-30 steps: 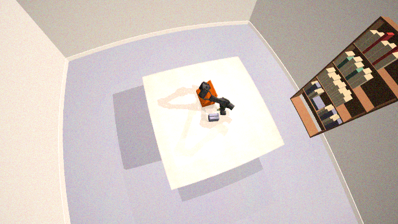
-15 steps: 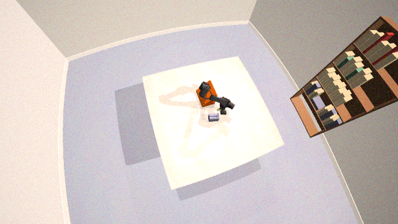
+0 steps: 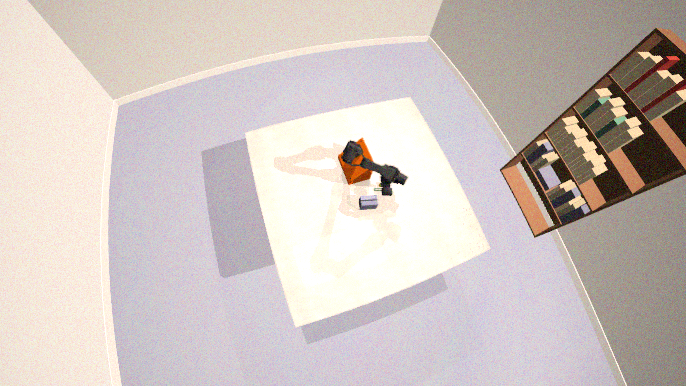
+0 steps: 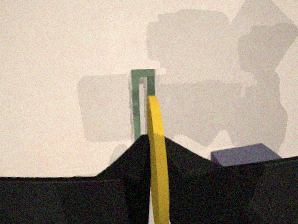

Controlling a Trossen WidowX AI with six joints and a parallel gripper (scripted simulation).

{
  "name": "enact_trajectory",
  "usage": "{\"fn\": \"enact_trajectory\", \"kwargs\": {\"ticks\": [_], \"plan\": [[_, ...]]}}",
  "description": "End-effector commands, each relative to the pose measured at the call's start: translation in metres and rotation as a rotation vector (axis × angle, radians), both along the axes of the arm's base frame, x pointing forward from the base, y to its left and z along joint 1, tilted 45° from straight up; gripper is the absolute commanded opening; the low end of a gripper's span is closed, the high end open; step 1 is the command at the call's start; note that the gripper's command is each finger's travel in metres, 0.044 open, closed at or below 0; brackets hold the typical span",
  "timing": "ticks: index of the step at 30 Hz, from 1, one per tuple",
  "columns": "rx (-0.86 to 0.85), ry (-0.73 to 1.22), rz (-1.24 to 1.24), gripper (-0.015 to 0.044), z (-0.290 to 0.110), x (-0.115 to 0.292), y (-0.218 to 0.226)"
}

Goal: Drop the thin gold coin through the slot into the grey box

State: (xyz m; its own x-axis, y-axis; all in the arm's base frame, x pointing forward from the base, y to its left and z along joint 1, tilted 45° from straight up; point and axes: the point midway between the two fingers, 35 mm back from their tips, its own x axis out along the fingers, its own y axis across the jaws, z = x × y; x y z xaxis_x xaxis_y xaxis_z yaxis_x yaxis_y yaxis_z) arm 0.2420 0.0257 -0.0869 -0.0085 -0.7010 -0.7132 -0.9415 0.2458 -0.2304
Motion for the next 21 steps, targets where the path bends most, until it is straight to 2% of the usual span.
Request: {"fn": "enact_trajectory", "kwargs": {"ticks": [1,21], "plan": [[0.006,-0.007,-0.006,0.0000,0.008,0.001,0.008],[0.003,0.021,0.020,0.0000,0.037,0.000,0.035]]}}
